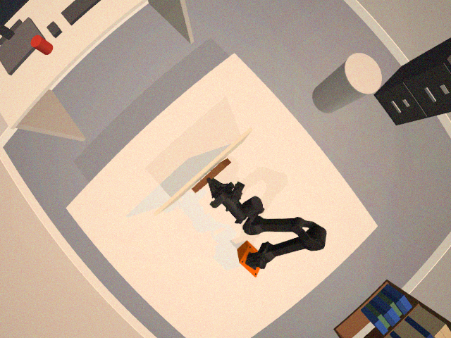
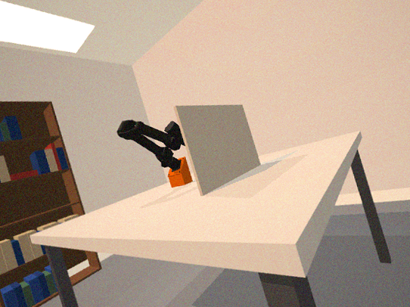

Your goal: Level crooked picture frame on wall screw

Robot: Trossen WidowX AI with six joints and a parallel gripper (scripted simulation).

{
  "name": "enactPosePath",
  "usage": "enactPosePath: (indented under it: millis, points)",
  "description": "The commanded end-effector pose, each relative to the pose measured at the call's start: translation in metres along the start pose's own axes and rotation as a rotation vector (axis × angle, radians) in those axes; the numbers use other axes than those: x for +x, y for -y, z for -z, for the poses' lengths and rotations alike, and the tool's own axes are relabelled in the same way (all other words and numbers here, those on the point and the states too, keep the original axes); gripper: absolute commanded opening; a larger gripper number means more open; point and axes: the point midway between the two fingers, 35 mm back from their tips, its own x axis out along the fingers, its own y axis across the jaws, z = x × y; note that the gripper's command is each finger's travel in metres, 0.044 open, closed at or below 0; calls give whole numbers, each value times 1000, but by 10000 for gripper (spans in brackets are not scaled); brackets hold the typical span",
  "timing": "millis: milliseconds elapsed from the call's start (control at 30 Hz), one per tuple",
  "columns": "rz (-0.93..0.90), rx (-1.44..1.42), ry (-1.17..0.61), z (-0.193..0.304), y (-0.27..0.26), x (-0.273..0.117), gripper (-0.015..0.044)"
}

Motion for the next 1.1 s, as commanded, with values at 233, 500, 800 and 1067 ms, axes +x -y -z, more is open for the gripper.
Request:
enactPosePath:
  millis: [233, 500, 800, 1067]
  points:
    - [-18, 1, 1, -3, -4, 0, 0]
    - [-18, 1, 1, -6, -5, 0, 0]
    - [-18, 1, 1, -6, -4, 0, 0]
    - [-18, 1, 1, -7, -4, 0, 0]
